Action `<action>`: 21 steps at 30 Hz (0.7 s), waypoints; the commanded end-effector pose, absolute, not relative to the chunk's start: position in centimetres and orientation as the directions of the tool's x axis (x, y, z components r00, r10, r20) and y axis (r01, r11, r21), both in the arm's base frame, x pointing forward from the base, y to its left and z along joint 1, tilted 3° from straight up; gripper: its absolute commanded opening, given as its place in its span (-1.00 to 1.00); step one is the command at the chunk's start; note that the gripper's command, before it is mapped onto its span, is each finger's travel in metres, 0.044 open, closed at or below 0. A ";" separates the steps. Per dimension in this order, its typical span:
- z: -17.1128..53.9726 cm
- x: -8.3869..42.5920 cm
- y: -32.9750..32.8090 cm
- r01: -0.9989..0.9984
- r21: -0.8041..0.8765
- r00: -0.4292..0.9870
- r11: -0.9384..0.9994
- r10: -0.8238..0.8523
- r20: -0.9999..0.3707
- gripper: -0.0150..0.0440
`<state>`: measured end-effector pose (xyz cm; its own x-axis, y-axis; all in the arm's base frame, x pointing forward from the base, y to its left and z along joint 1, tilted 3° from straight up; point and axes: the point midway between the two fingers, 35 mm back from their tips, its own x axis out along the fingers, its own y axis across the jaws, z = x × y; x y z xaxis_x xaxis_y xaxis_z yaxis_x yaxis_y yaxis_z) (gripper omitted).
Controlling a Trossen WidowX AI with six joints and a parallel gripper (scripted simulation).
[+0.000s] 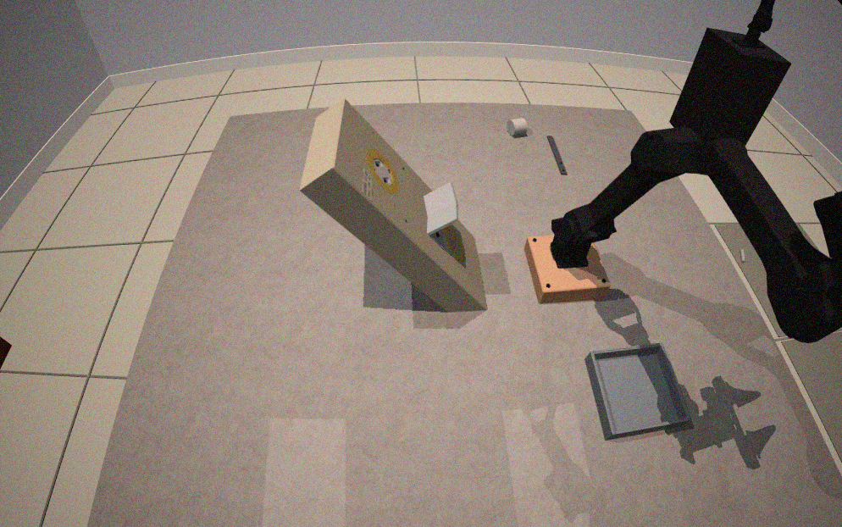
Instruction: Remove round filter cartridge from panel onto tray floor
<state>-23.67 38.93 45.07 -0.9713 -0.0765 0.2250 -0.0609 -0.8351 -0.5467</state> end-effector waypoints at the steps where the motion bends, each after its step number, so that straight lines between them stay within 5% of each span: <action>1: 45.2 -23.4 39.1 -0.070 -0.545 -0.971 -0.836 -0.068 0.228 0.78; 11: 48.8 -8.9 43.6 -0.552 -0.438 -0.833 -0.709 0.446 0.328 -0.11; 21: 49.2 7.3 42.0 -0.891 -0.353 -0.395 -0.284 0.869 0.298 -0.13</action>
